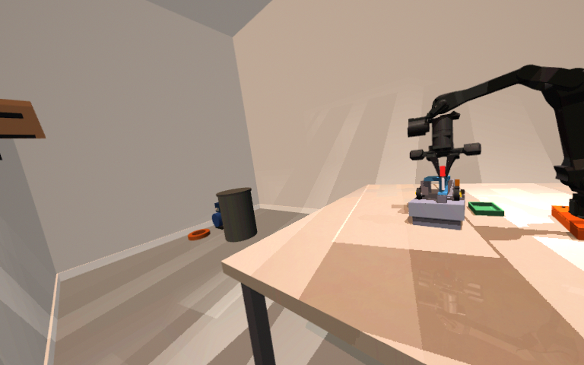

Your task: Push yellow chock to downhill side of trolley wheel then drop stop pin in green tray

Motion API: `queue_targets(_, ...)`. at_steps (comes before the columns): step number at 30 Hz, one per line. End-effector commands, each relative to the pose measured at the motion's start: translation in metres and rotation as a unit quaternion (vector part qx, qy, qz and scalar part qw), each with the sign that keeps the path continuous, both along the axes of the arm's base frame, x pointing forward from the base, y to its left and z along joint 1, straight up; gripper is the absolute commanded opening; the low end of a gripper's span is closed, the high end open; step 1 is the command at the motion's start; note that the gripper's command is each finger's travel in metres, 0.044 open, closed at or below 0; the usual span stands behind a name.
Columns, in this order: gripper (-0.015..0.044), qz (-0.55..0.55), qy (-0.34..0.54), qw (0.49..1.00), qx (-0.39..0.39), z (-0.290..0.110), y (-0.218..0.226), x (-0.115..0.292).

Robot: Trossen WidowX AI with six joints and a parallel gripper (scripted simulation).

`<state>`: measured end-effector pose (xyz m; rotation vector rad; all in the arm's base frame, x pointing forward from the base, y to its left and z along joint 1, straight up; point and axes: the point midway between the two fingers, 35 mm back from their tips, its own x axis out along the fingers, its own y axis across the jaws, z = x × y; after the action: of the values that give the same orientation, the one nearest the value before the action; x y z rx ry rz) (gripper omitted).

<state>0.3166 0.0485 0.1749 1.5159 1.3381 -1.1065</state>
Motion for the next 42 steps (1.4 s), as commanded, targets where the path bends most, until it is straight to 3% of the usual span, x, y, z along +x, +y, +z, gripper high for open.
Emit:
queue_targets(1,0.0000,0.001,-0.004,1.000,0.002,0.004,0.001,0.002)
queue_targets(22,0.0000,0.001,-0.004,1.000,0.004,0.009,0.031,0.005)
queue_targets(42,0.0000,0.001,-0.002,1.000,0.004,0.003,0.039,-0.060)
